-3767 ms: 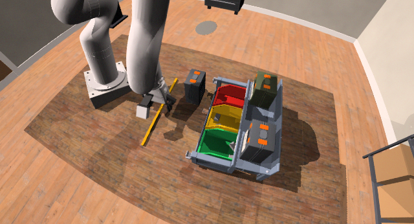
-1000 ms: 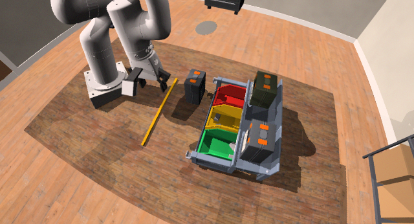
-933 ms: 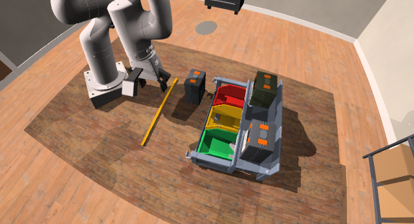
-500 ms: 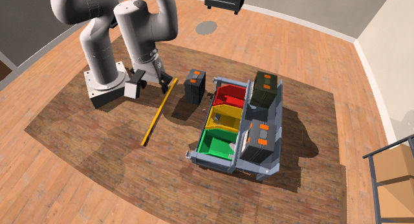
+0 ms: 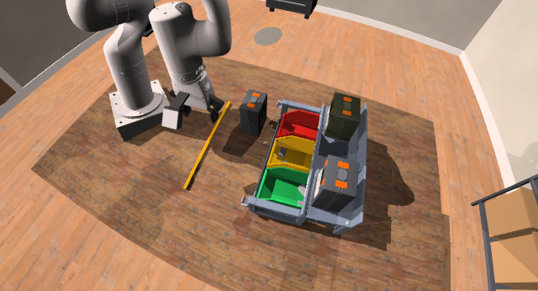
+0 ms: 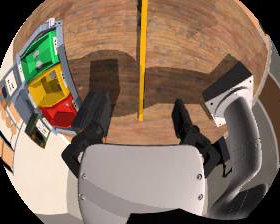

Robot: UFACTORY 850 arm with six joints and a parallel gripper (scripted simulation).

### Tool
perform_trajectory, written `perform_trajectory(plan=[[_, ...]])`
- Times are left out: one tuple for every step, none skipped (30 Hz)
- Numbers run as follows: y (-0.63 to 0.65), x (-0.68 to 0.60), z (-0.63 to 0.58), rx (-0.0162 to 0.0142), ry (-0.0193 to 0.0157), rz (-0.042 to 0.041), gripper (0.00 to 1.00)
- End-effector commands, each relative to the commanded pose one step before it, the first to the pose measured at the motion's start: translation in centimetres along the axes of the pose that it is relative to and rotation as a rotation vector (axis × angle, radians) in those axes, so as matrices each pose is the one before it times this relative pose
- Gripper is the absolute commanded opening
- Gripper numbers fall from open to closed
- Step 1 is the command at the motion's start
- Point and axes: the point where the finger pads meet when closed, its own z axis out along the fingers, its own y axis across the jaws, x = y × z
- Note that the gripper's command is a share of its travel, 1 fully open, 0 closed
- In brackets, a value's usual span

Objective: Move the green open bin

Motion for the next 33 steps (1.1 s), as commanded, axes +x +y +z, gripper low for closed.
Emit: perform_trajectory(plan=[[-0.068,0.021,-0.030,0.00174,0.00032,-0.00036,1.00],[0.000,0.000,0.000,0.00000,0.00000,0.00000,1.00],[0.000,0.000,0.000,0.00000,0.00000,0.00000,1.00],[0.000,0.000,0.000,0.00000,0.00000,0.00000,1.00],[0.000,0.000,0.000,0.00000,0.00000,0.00000,1.00],[0.000,0.000,0.000,0.00000,0.00000,0.00000,1.00],[0.002,0.002,0.050,0.00001,0.00002,-0.00005,1.00],[0.004,0.001,0.052,-0.00001,-0.00001,0.00001,1.00],[0.004,0.001,0.052,-0.00001,-0.00001,0.00001,1.00],[0.004,0.001,0.052,-0.00001,-0.00001,0.00001,1.00],[0.004,0.001,0.052,-0.00001,-0.00001,0.00001,1.00],[0.000,0.000,0.000,0.00000,0.00000,0.00000,1.00],[0.000,0.000,0.000,0.00000,0.00000,0.00000,1.00],[0.000,0.000,0.000,0.00000,0.00000,0.00000,1.00],[0.000,0.000,0.000,0.00000,0.00000,0.00000,1.00],[0.000,0.000,0.000,0.00000,0.00000,0.00000,1.00],[0.000,0.000,0.000,0.00000,0.00000,0.00000,1.00],[0.000,0.000,0.000,0.00000,0.00000,0.00000,1.00],[0.000,0.000,0.000,0.00000,0.00000,0.00000,1.00],[0.000,0.000,0.000,0.00000,0.00000,0.00000,1.00],[0.000,0.000,0.000,0.00000,0.00000,0.00000,1.00],[0.000,0.000,0.000,0.00000,0.00000,0.00000,1.00],[0.000,0.000,0.000,0.00000,0.00000,0.00000,1.00],[-0.897,0.444,0.009,-0.00003,0.00001,-0.00002,1.00],[-0.896,0.444,0.010,-0.00003,-0.00001,0.00003,1.00],[-0.896,0.444,0.010,-0.00003,-0.00001,0.00003,1.00],[-0.896,0.444,0.010,-0.00003,-0.00001,0.00003,1.00],[-0.896,0.444,0.010,-0.00003,-0.00001,0.00003,1.00],[0.000,0.000,0.000,0.00000,0.00000,0.00000,1.00],[0.000,0.000,0.000,0.00000,0.00000,0.00000,1.00],[0.000,0.000,0.000,0.00000,0.00000,0.00000,1.00],[0.000,0.000,0.000,0.00000,0.00000,0.00000,1.00],[0.000,0.000,0.000,0.00000,0.00000,0.00000,1.00]])
